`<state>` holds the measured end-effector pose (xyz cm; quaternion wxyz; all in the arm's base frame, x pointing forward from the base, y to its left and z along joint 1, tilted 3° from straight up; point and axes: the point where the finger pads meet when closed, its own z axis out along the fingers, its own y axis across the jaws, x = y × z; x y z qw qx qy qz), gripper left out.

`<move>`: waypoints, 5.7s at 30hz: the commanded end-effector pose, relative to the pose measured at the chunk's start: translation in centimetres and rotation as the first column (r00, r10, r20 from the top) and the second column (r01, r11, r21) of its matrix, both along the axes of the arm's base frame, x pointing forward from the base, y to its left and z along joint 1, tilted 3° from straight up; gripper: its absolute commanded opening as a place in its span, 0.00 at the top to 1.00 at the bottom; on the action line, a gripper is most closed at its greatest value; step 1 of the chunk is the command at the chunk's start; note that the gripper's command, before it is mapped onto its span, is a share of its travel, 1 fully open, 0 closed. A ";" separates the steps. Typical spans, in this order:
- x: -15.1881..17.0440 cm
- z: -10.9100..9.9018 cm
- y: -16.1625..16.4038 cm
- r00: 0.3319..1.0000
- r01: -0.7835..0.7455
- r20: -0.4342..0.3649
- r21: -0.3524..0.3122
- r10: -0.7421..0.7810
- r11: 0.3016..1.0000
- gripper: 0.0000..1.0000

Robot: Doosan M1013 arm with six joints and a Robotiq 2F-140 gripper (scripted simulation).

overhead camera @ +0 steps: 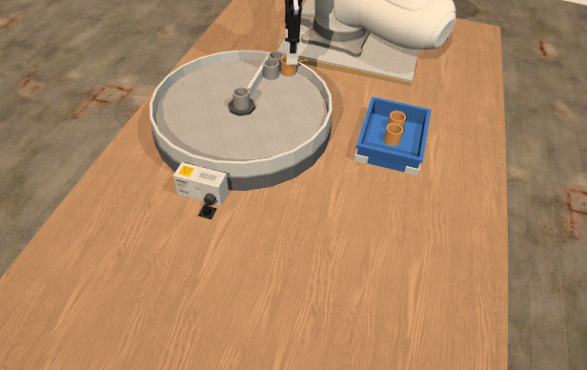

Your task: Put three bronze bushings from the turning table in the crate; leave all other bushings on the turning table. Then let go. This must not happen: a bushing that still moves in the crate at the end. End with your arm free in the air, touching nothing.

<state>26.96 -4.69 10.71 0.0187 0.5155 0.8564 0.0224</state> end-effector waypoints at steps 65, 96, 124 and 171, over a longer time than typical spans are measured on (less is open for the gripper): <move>0.1 -1.2 0.0 1.000 0.000 0.000 0.000 0.000 1.000 0.72; 0.1 -1.2 0.0 1.000 0.000 0.000 0.000 0.000 1.000 1.00; 0.0 -0.8 0.0 1.000 0.000 0.000 0.000 0.000 1.000 1.00; -0.3 6.4 -0.2 1.000 0.000 0.000 0.000 0.000 1.000 1.00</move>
